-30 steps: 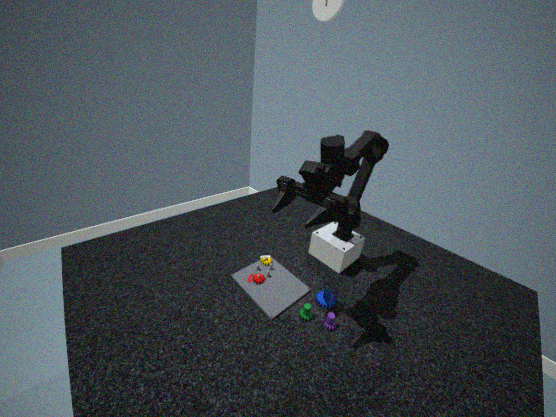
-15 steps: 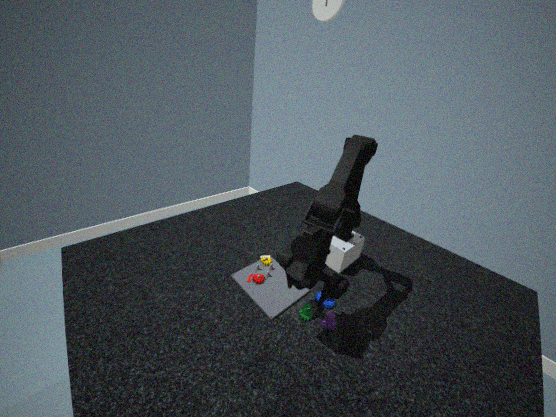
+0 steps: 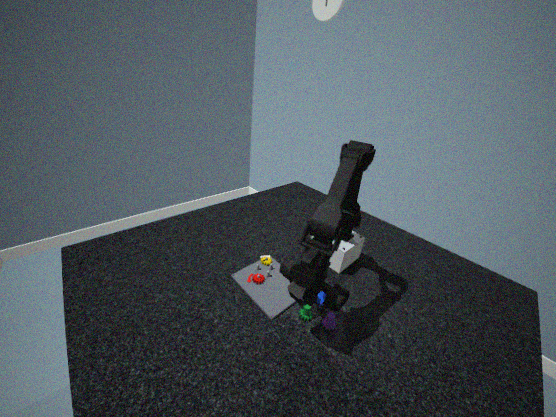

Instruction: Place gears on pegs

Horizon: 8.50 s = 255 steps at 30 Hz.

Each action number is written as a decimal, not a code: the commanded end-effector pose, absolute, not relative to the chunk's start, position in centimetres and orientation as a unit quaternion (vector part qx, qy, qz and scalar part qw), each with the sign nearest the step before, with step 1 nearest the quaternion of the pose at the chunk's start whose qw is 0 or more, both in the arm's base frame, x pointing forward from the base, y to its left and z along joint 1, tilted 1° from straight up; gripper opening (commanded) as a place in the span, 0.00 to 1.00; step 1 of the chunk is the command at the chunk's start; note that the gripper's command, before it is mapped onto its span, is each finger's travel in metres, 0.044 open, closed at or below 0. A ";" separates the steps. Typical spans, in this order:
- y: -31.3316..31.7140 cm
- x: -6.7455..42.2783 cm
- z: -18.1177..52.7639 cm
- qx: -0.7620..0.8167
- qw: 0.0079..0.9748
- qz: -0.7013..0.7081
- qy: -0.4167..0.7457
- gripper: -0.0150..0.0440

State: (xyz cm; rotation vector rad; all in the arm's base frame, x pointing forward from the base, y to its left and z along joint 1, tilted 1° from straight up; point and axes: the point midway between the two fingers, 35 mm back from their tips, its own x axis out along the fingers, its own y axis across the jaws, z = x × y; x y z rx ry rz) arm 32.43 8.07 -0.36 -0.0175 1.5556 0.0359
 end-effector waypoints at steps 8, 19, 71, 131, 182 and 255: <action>8.1 32.3 -2.0 -0.006 0.711 0.016 0.703 1.00; 8.1 32.2 -3.2 -0.006 0.711 0.016 0.703 1.00; 8.7 33.3 3.2 -0.009 0.716 0.013 0.698 0.25; 1.2 33.4 7.9 -0.008 0.711 0.014 0.703 0.25; -10.2 30.1 2.5 -0.011 0.710 0.011 0.704 0.25; -10.2 30.2 -1.9 -0.006 0.710 0.006 0.704 0.25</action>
